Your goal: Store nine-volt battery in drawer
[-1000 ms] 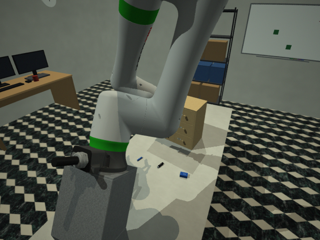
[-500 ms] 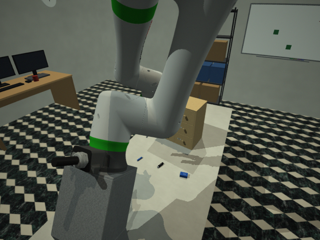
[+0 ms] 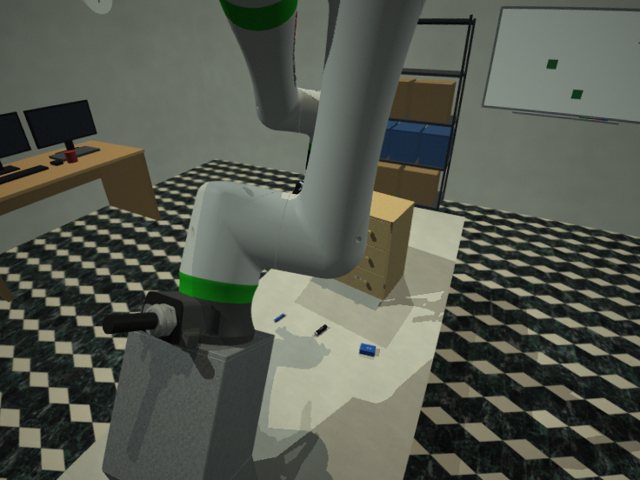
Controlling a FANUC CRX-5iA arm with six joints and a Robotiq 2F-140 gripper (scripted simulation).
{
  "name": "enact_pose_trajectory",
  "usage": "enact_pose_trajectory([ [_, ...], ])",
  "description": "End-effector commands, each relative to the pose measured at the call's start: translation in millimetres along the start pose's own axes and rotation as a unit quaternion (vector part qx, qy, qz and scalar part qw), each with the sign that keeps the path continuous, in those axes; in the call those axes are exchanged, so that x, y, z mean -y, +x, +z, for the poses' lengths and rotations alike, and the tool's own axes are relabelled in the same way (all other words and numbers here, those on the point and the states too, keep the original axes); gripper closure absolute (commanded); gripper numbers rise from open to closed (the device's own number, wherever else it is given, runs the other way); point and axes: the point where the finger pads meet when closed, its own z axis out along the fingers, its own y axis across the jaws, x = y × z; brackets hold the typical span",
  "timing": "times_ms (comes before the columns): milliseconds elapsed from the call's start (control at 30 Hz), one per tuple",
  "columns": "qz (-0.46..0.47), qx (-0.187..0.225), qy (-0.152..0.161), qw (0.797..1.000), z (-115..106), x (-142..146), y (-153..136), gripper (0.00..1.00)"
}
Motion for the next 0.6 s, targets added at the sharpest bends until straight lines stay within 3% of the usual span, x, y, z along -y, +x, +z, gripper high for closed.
enact_pose_trajectory([
  [0,0.021,0.000,0.037,0.999,-25,15,-31,0.00],
  [200,0.042,0.032,0.070,0.996,-50,22,-60,0.00],
  [567,0.045,0.036,0.074,0.996,-53,23,-64,0.00],
])
